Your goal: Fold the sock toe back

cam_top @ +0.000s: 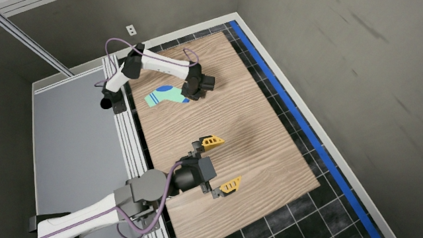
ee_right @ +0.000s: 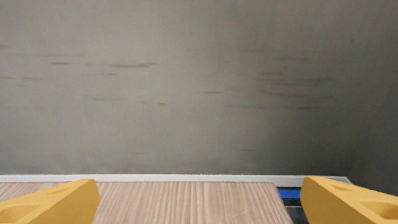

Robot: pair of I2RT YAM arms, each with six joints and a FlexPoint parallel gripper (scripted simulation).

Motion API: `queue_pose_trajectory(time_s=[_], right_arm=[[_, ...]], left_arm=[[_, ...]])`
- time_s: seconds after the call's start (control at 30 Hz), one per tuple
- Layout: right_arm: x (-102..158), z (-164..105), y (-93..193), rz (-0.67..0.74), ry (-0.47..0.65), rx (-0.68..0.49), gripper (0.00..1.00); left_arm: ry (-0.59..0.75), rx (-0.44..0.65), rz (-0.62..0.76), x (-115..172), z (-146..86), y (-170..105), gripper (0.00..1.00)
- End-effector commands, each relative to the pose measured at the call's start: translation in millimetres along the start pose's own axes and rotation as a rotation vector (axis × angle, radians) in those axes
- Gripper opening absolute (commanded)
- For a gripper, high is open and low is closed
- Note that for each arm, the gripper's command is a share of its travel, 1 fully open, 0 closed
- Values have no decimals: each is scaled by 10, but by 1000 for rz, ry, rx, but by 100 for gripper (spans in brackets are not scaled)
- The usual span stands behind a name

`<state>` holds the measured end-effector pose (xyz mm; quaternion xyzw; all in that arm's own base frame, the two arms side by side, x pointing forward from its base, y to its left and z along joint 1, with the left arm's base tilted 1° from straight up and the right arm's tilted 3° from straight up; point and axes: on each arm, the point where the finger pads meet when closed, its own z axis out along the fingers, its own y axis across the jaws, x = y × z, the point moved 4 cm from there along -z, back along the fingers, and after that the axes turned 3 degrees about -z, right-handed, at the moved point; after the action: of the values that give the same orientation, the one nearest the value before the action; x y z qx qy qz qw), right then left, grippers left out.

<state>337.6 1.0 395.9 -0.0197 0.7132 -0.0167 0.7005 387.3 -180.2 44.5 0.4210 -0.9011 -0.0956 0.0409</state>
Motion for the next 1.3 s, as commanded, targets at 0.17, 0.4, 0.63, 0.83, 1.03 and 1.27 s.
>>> queue_pose_trajectory(time_s=[0.17,0.4,0.63,0.83,1.03,1.27], right_arm=[[-52,-23,-13,-1,-14,5,100],[-52,-23,-13,-1,-13,5,100],[-52,-23,-13,-1,-13,5,100],[-59,-24,-13,-1,-17,5,100],[-52,-23,-13,-1,-13,5,100],[-52,-23,-13,-1,-13,5,100]], left_arm=[[2,10,-5,-7,-86,-40,5],[-8,75,-1,-54,-240,144,5],[-8,86,-1,-56,-299,263,5],[-8,79,-8,-2,-225,202,5],[-6,126,3,-45,-314,307,5],[-12,167,-1,-82,-504,363,5]])
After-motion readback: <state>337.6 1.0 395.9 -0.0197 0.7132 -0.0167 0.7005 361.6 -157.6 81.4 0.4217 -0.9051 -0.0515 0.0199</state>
